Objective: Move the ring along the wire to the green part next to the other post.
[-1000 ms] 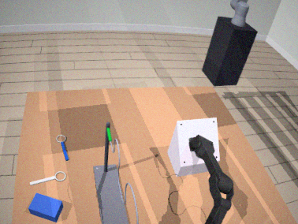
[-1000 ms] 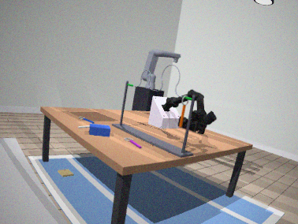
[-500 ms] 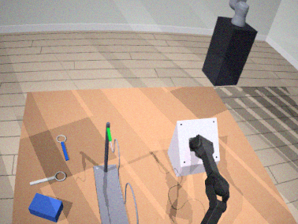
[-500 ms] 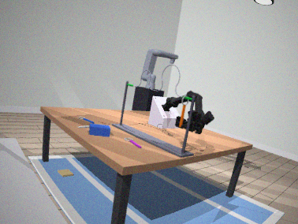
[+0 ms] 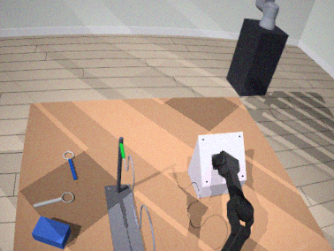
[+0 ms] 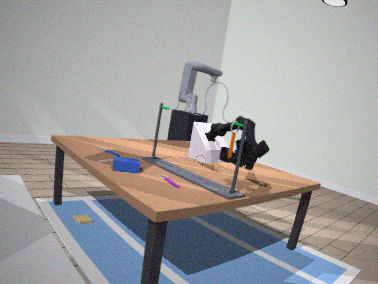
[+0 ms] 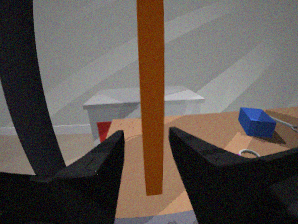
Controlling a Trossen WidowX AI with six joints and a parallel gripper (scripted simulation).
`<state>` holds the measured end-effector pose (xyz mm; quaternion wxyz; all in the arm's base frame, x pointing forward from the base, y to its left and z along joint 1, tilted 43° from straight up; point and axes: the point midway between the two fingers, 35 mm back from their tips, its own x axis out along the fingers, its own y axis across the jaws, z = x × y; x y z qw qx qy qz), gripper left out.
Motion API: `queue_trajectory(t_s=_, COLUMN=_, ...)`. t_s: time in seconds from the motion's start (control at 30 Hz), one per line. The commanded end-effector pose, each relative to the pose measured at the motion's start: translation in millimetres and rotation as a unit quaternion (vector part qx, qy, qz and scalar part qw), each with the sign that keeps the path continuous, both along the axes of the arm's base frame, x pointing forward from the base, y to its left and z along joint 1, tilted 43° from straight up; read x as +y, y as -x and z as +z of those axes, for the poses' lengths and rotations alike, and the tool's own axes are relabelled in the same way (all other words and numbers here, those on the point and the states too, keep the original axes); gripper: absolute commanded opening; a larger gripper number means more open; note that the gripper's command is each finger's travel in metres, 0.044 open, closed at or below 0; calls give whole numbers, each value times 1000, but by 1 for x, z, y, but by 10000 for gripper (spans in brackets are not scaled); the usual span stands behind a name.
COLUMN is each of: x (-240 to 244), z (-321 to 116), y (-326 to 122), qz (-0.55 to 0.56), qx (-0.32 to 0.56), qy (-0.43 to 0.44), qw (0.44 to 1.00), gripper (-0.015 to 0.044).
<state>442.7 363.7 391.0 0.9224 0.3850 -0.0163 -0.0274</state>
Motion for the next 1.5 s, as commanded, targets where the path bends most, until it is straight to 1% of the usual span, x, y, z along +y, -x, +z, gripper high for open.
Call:
queue_trajectory(t_s=0.0, x=-1, z=1, y=-1, qz=1, qx=0, qy=2, qw=1000, gripper=160)
queue_trajectory(t_s=0.47, x=-1, z=1, y=-1, qz=1, qx=0, qy=2, qw=1000, gripper=160)
queue_trajectory(t_s=0.87, x=0, z=1, y=-1, qz=0, qx=-1, qy=-1, qw=1000, gripper=-150)
queue_trajectory(t_s=1.47, x=-13, z=10, y=0, qz=-4, qx=3, qy=2, qw=1000, gripper=-150)
